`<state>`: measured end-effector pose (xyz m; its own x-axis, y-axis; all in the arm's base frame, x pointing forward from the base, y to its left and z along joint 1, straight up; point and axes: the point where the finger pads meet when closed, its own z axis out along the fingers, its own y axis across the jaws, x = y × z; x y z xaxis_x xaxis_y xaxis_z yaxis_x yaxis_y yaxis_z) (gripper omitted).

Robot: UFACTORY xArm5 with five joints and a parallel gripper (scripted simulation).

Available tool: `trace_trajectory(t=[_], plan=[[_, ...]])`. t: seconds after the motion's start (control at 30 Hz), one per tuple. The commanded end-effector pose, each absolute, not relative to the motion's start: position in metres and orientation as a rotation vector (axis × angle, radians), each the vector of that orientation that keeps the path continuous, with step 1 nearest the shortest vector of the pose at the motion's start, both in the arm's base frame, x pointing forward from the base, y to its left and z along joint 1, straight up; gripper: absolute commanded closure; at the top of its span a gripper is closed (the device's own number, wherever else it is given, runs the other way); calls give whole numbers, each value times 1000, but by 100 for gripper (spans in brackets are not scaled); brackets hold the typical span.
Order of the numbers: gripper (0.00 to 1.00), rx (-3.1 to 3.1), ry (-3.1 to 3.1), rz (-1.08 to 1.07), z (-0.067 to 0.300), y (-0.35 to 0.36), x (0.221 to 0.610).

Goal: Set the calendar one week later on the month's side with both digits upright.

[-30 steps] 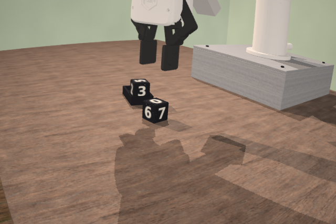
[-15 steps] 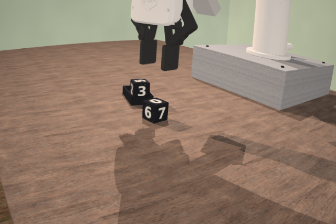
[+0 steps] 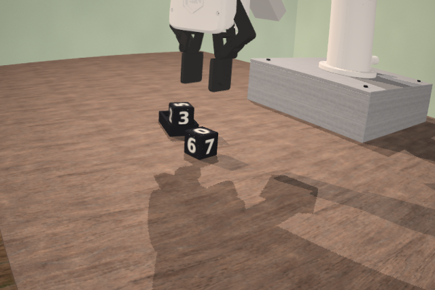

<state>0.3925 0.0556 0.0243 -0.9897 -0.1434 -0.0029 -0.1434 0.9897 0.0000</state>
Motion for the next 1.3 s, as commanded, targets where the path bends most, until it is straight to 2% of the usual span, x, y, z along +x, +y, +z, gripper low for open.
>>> trace_trajectory(t=[0.0,1.27], plan=[[51,-225,3127,1,25,56,394],[51,-225,3127,1,-14,57,394]])
